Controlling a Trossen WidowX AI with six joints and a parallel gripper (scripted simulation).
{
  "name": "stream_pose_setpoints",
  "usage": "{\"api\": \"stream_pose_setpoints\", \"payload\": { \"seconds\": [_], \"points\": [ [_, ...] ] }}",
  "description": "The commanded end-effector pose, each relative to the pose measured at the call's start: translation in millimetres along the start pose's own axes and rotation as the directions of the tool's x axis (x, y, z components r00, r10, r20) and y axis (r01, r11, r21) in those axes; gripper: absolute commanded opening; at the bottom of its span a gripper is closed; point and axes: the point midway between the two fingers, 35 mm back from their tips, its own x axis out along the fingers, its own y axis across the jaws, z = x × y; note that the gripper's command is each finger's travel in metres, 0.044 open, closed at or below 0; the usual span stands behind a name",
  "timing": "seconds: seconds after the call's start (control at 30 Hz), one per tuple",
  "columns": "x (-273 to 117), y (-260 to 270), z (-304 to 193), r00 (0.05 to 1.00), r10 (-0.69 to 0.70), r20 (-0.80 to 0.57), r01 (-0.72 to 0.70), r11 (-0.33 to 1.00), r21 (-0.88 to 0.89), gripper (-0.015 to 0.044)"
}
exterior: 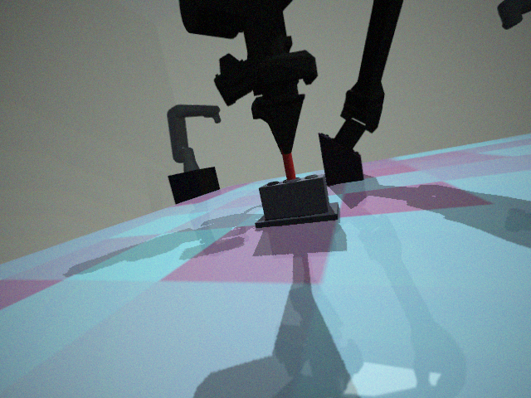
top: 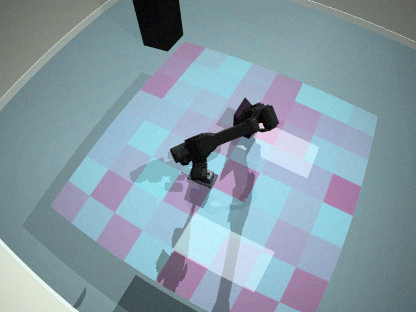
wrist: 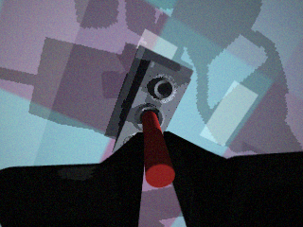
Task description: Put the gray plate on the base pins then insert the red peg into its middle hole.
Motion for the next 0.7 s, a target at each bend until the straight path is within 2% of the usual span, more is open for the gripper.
{"api": "stream_pose_setpoints", "payload": {
  "seconds": [0.0, 0.67],
  "points": [
    [1.1, -0.5, 0.9, 1.0, 0.0, -0.001, 0.0, 1.0, 0.001, 0.0],
    [2.6, -0.4, 0.3, 1.0, 0.0, -0.001, 0.0, 1.0, 0.001, 0.0]
  ]
}}
